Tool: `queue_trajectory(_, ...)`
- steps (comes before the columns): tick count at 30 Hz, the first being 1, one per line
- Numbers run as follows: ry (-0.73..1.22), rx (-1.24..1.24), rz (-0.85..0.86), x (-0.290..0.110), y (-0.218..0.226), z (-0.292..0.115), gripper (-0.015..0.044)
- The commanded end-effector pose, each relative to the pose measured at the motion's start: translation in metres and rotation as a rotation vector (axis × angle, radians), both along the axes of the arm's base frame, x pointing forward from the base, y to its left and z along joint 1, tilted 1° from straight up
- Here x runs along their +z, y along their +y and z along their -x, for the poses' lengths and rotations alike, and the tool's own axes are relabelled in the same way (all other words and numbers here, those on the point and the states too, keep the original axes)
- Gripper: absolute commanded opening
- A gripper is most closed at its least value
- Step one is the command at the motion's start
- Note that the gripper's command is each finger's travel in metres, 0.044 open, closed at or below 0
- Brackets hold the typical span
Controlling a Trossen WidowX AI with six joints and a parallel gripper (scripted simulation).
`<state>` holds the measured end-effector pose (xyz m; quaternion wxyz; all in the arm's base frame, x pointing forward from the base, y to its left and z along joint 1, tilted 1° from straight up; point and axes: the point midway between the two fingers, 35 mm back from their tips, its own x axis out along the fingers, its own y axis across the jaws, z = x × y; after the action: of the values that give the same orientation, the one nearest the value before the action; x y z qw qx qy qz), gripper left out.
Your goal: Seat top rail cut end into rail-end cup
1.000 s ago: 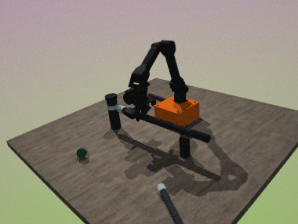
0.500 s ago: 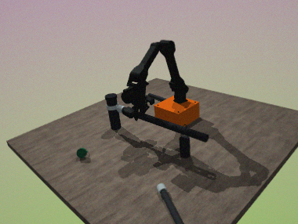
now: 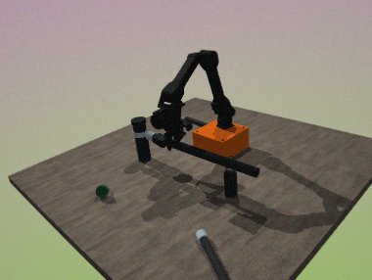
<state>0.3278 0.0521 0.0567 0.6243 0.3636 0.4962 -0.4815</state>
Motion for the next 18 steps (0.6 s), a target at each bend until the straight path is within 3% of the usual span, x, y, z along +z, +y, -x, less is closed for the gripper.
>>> queue_trajectory(1, -0.001, 0.0, 0.0, 0.0, 0.0, 0.0, 0.0026)
queue_trajectory(16, 0.0, 0.0, -0.002, 0.017, 0.017, 0.004, 0.042)
queue_trajectory(18, 0.0, 0.0, -0.003, 0.025, 0.025, 0.006, 0.044)
